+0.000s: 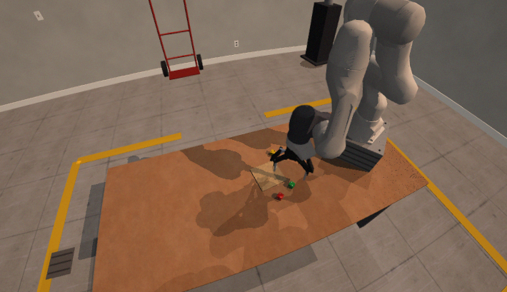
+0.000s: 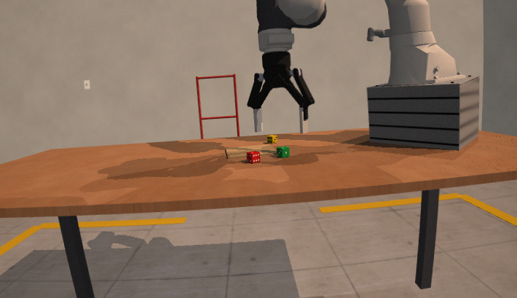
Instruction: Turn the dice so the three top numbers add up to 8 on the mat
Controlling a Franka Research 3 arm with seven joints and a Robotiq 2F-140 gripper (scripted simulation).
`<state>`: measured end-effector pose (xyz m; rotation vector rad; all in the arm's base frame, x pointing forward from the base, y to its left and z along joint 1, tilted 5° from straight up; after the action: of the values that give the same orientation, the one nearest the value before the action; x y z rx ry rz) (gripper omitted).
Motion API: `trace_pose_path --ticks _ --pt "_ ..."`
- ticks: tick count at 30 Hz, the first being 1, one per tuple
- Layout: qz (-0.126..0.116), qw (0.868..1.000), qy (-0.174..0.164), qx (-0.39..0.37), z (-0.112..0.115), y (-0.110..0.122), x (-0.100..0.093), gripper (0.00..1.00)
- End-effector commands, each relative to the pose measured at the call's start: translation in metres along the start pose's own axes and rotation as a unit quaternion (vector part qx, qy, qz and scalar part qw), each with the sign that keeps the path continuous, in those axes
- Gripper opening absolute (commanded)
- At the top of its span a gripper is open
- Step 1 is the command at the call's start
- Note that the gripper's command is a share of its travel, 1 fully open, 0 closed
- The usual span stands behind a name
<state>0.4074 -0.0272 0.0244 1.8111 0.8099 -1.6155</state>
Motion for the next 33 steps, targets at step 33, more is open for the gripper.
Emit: trace_pose_path --ticks 33 --pt "0.004 0.999 -0.009 0.038 -0.0214 -0.0119 -0.0008 1.00"
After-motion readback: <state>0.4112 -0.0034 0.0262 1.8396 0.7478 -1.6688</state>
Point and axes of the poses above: the point where the finger pads meet when closed, its own x axis out along the fingers, its own y axis across the jaws, z = x × y, the point moved 10 cm from there along -x, back along the fingers, and after that the axes turned 9 degrees about -x, right-handed, at the moved point
